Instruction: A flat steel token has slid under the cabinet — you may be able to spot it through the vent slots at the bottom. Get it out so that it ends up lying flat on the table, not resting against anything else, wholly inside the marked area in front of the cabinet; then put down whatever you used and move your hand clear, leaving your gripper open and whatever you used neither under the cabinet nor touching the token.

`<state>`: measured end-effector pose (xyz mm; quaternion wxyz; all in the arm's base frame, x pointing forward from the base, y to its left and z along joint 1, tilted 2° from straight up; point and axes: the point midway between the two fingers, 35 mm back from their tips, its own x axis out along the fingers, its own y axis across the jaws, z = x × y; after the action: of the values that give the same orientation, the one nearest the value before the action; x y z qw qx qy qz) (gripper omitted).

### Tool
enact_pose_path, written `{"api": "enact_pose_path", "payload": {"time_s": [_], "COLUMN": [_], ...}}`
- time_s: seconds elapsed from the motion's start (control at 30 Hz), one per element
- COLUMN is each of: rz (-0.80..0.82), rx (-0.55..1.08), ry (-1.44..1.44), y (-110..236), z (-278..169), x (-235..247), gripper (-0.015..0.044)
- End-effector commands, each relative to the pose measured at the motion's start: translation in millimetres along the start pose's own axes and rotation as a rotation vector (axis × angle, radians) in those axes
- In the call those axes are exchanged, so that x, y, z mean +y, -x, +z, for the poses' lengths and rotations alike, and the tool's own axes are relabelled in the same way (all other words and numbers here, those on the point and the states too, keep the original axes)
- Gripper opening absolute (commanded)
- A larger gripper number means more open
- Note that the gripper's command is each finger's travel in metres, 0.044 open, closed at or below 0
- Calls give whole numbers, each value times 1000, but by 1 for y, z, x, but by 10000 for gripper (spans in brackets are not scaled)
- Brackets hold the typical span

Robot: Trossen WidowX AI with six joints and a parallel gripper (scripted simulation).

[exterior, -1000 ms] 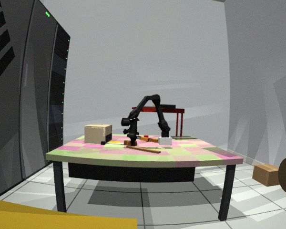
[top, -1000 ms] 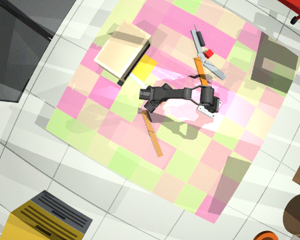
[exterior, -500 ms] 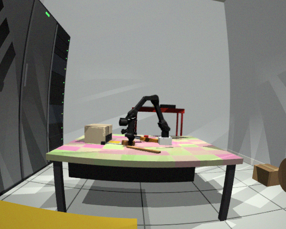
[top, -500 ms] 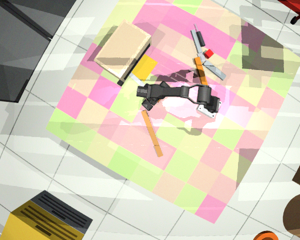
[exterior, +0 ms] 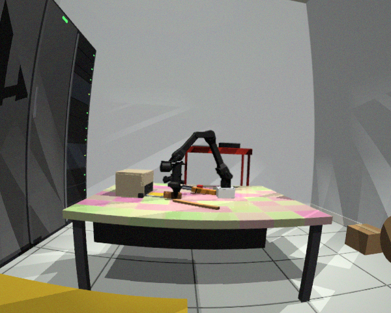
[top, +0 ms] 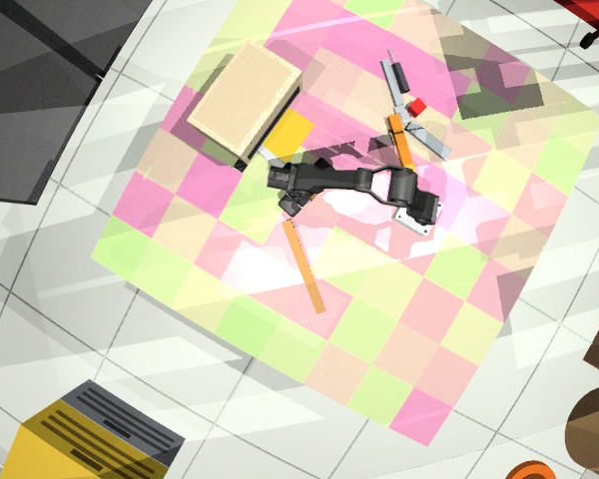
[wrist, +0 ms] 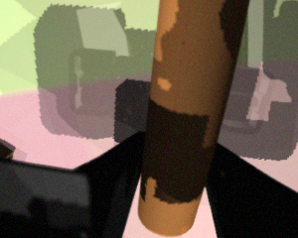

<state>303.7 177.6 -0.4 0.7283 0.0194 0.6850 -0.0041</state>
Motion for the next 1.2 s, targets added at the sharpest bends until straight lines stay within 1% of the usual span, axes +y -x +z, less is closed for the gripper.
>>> {"api": "enact_pose_path", "payload": {"time_s": [0.0, 1.17], "rz": [1, 1], "rx": [-3, -7], "ry": [0, 0], "y": [0, 1], "z": [7, 46], "x": [0, 0], "gripper": [0, 0]}}
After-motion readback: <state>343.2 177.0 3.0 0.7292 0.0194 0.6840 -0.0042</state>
